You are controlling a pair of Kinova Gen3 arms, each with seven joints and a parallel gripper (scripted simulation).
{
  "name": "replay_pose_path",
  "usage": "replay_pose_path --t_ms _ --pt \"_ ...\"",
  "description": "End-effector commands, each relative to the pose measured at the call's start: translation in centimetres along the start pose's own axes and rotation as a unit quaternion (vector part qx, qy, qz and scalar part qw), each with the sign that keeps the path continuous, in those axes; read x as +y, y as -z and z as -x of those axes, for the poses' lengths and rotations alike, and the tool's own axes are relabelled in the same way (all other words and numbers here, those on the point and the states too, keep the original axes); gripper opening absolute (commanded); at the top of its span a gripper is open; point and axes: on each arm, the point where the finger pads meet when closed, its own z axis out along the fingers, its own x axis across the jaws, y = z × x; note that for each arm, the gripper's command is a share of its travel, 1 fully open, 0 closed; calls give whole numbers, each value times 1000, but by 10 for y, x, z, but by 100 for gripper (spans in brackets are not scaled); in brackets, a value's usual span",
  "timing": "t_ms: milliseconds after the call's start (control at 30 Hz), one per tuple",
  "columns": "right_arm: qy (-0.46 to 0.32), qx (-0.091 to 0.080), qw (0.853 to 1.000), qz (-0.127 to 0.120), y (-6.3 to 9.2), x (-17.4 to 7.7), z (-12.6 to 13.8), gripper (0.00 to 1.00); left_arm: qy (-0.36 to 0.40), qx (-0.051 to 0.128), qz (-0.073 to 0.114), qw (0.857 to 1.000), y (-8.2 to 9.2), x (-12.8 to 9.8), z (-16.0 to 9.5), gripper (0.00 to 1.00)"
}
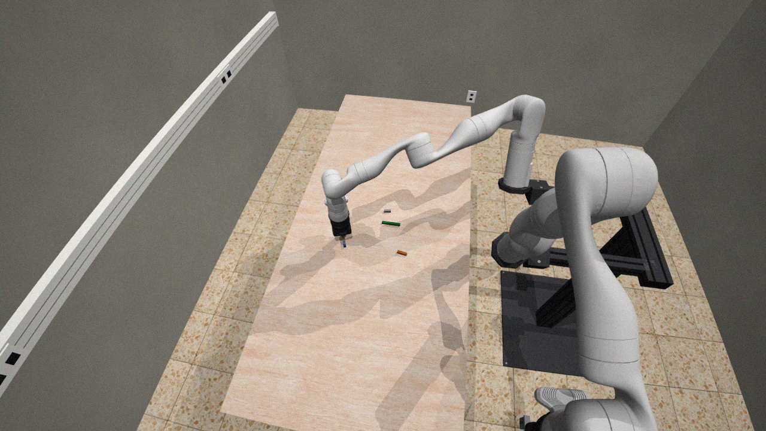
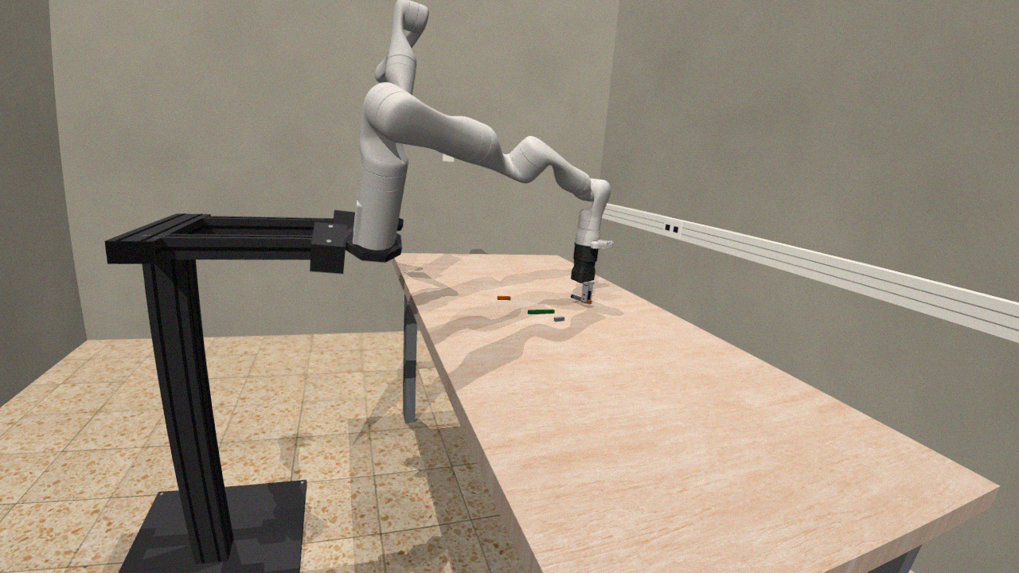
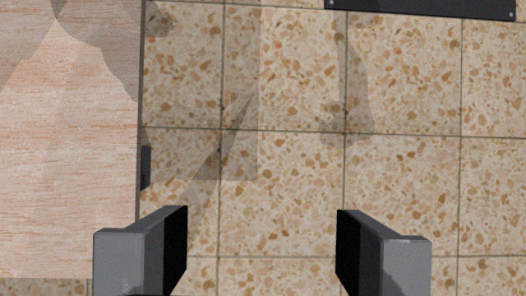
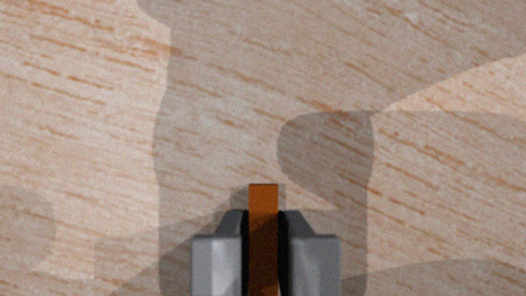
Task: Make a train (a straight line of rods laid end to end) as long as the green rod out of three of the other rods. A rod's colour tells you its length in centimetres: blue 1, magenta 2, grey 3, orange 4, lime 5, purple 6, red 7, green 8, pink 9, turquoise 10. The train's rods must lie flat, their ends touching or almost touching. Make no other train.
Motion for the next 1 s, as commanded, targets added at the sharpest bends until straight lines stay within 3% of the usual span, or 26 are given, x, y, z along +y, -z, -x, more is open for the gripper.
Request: replay_pose_path --t_ms 0,833,967 --pt "0 -1 1000 0 2 1 1 24 0 0 1 1000 1 0 0 100" --pt "0 -1 1000 0 2 2 1 24 0 0 1 1000 1 0 0 100" --pt "0 -1 1000 0 2 2 1 36 0 0 1 1000 1 0 0 100"
